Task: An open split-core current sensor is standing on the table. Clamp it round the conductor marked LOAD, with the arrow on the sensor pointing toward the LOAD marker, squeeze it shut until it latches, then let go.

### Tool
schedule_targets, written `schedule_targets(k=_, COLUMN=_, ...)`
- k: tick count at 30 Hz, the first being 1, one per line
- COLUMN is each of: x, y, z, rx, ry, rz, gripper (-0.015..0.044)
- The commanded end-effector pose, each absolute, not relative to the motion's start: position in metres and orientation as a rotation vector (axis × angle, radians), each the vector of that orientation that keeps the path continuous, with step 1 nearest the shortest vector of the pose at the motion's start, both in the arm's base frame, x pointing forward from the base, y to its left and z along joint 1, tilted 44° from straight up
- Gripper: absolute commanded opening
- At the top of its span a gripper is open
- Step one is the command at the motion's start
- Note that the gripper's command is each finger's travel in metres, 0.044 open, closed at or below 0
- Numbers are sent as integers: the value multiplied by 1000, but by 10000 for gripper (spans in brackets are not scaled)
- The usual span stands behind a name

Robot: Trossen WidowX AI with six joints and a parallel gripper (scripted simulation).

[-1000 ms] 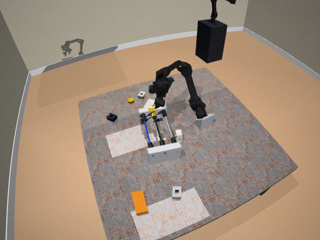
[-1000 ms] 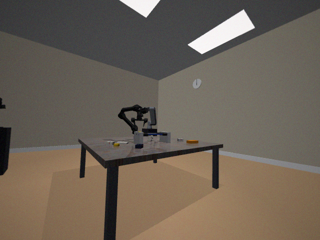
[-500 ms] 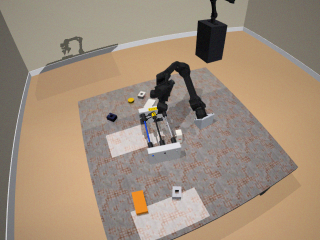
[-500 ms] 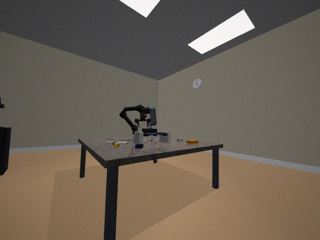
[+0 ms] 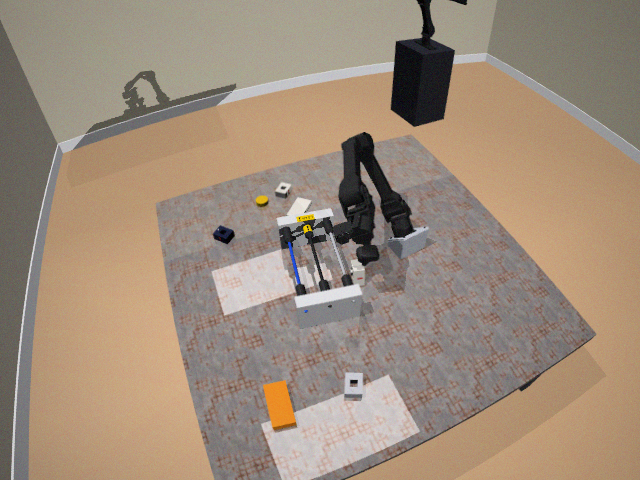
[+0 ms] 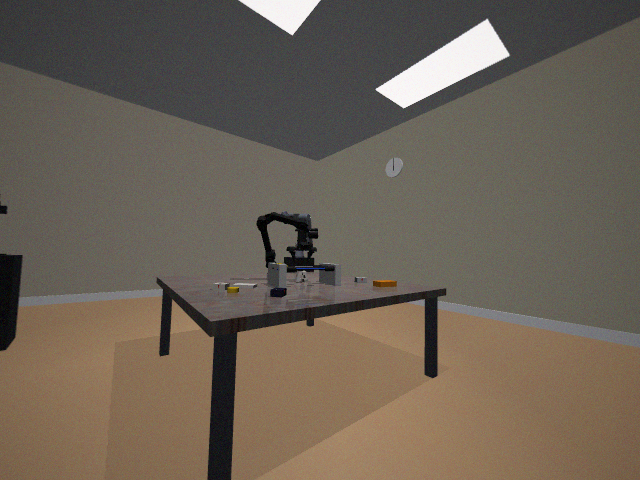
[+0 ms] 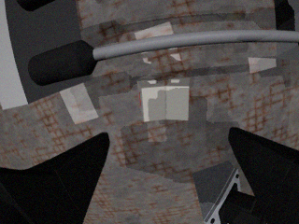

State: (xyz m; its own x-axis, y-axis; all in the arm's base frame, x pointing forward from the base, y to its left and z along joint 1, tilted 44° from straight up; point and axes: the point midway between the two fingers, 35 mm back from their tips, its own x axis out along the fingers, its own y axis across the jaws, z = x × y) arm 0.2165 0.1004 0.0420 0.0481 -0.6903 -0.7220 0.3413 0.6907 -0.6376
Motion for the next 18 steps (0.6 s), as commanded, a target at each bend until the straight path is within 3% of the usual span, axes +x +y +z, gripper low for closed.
schedule_targets(k=1, x=213, y=99, z=37, rx=-325, ry=1313, rz=-821, gripper=440)
schedule_targets(k=18, x=215, y=81, z=16, rx=-324, ry=1312, rz=-820, gripper=440)
